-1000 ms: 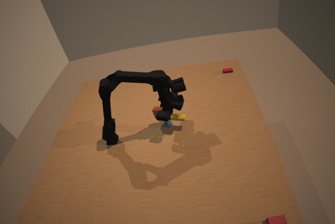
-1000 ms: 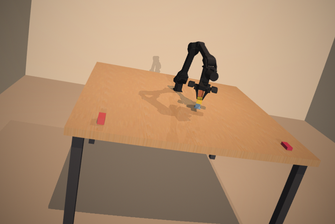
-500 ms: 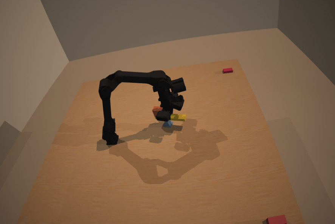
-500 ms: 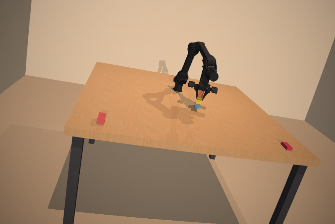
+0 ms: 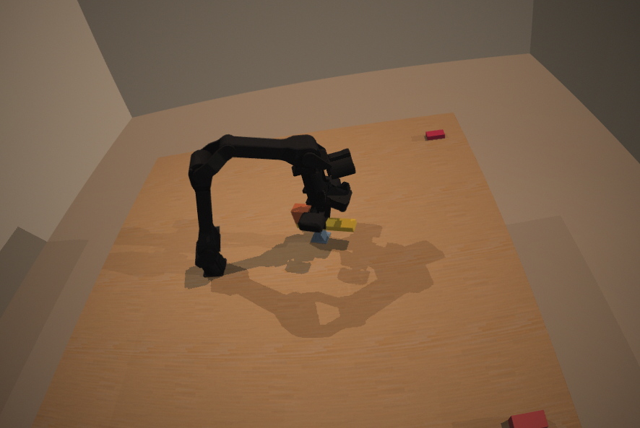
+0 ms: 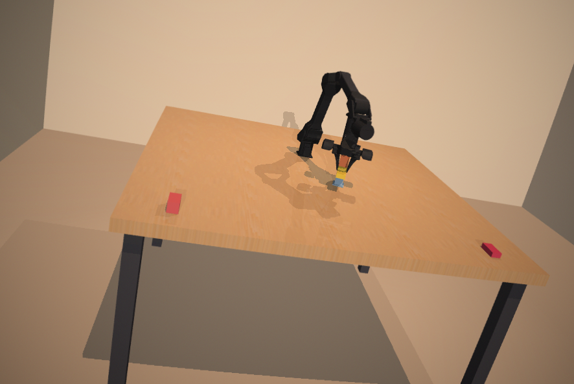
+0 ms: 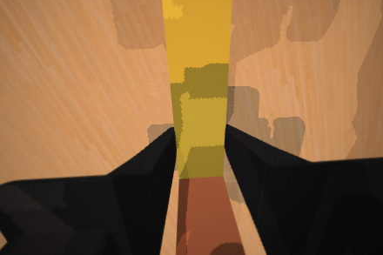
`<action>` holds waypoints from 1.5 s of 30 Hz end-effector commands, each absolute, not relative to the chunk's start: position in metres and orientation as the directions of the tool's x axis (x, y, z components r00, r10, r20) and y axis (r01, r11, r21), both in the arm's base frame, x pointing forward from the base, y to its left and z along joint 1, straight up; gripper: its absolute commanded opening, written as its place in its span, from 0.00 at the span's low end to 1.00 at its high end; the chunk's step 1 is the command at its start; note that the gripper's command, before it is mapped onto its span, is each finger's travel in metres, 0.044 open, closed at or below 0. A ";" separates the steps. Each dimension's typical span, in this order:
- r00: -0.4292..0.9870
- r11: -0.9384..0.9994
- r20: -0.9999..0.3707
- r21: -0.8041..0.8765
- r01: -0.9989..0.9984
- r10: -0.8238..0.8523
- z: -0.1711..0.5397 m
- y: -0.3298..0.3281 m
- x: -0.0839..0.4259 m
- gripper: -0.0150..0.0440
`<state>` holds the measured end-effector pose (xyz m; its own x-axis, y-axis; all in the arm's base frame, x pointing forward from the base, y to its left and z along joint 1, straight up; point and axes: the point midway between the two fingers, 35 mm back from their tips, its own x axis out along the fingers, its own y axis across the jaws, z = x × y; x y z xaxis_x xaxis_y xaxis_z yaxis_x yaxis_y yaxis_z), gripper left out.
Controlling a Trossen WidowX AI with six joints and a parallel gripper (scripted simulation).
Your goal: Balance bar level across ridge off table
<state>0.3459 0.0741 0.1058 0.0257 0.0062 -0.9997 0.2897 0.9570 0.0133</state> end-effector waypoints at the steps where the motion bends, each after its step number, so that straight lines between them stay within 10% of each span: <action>1: 0.027 0.956 -1.000 0.013 0.294 0.006 0.105 0.074 0.346 0.25; 45: 0.027 0.956 -1.000 0.013 0.294 0.006 0.102 0.074 0.346 0.25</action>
